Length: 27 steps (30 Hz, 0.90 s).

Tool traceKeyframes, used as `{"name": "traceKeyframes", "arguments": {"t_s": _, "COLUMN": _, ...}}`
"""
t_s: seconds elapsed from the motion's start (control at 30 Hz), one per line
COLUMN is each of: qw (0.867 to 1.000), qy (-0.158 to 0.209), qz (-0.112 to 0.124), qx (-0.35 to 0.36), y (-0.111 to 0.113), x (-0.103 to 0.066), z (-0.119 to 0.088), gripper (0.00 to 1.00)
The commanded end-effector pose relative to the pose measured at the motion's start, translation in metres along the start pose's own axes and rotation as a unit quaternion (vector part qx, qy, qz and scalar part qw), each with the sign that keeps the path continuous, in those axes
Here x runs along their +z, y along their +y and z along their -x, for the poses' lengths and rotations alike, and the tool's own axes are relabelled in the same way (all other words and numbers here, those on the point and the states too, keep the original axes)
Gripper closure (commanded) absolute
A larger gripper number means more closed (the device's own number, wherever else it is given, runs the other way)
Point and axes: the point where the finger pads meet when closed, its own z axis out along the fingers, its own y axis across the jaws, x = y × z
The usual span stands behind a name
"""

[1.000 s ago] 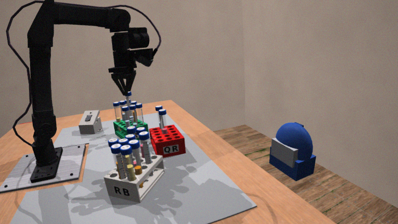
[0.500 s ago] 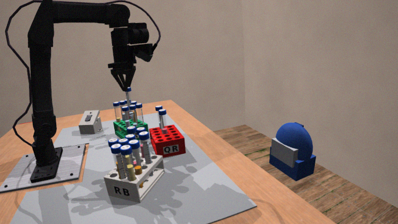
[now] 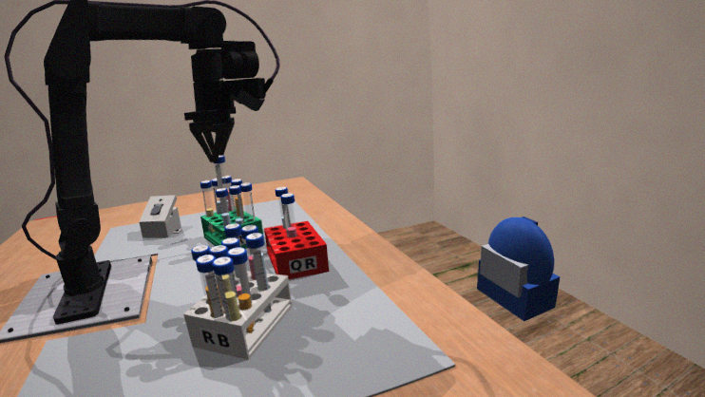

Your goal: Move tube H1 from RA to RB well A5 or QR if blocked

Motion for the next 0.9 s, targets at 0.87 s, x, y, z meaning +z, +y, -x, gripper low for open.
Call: {"name": "traceKeyframes", "arguments": {"t_s": 0.87, "qw": 1.0, "qy": -0.006, "qz": 0.002, "qx": -0.002, "y": -0.034, "x": -0.009, "z": -0.038, "gripper": 1.0}}
